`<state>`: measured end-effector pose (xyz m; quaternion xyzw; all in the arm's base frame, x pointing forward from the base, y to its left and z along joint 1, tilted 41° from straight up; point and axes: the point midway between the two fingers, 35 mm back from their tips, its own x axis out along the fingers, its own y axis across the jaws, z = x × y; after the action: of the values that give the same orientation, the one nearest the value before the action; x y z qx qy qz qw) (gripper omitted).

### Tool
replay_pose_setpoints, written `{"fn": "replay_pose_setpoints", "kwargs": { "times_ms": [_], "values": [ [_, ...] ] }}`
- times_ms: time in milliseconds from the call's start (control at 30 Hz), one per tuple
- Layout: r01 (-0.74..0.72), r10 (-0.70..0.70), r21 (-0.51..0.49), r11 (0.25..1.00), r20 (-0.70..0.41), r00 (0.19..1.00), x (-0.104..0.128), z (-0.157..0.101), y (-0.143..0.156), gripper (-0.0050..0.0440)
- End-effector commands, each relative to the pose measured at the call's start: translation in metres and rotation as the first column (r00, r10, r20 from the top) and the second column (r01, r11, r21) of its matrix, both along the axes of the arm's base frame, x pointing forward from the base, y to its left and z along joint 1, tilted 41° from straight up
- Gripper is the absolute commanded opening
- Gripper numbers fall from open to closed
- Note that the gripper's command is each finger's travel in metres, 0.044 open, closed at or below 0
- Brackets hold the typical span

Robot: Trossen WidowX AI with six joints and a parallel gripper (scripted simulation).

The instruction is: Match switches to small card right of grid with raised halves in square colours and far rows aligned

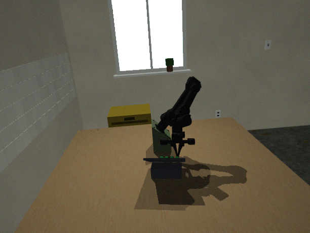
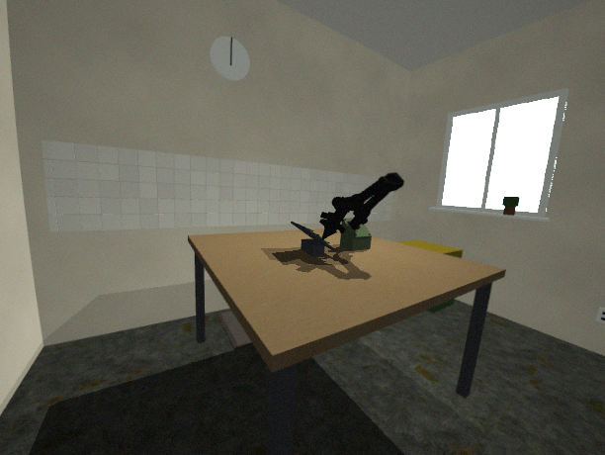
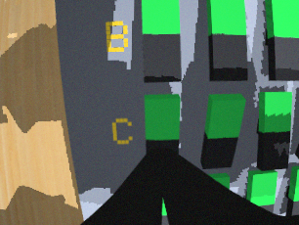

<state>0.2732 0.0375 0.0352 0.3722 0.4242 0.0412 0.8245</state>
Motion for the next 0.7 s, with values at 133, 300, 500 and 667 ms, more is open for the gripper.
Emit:
{"fn": "replay_pose_setpoints", "kwargs": {
  "times_ms": [133,300,500,667],
  "values": [
    [-0.002,0.002,-0.001,1.000,-0.003,1.000,-0.002,0.004,-0.003,0.0000],
    [-0.011,0.011,-0.006,1.000,0.002,1.000,-0.023,0.034,-0.023,0.0000],
    [-0.013,0.013,0.006,1.000,-0.022,1.000,-0.039,0.043,-0.028,0.0000],
    [-0.014,0.014,0.004,1.000,-0.024,1.000,-0.034,0.037,-0.044,0.0000]
  ]
}}
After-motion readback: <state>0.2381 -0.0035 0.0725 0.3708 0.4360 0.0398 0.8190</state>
